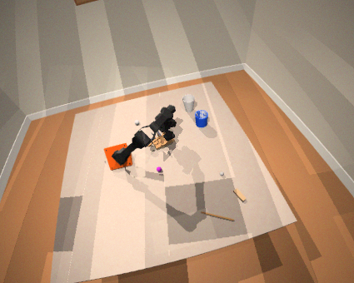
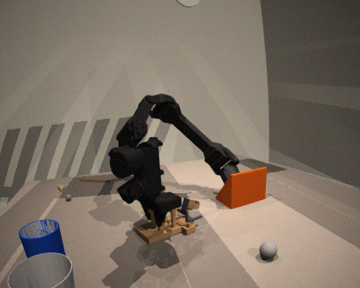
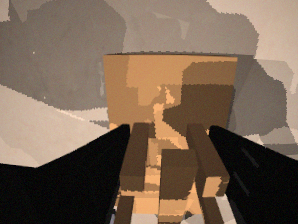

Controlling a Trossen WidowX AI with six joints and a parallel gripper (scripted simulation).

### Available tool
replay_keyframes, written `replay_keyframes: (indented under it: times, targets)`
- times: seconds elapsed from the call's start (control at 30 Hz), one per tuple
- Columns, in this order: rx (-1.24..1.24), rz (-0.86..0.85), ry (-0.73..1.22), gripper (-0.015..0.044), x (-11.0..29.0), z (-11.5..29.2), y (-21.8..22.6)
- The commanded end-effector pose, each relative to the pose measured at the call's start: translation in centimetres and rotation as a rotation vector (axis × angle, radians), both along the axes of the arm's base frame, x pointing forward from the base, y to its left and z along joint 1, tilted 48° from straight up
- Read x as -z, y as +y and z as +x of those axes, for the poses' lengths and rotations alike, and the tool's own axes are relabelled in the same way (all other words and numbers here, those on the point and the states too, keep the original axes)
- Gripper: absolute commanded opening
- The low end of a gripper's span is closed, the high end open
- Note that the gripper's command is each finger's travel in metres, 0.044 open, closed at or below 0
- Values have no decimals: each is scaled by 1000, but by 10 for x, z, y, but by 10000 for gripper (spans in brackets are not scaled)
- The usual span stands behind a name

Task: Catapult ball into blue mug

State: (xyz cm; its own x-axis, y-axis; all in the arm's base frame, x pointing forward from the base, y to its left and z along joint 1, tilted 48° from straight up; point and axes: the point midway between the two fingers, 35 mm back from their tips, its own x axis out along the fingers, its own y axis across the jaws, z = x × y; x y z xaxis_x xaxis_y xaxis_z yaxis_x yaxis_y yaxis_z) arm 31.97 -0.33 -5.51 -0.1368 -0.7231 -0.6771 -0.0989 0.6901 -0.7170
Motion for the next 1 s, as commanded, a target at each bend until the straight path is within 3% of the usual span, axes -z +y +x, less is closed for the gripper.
replay_keyframes:
  times: [0.0, 0.4, 0.6, 0.83, 0.97]
  targets:
    - [1, 0, -1, 131, 0, 0, 0]
    - [0, 3, -1, 440, -13, 6, 15]
    - [0, 4, 0, 440, -66, 13, 72]
    - [-14, 6, -9, 440, -56, 16, 64]
    - [-28, 12, -12, 440, -82, 19, 94]
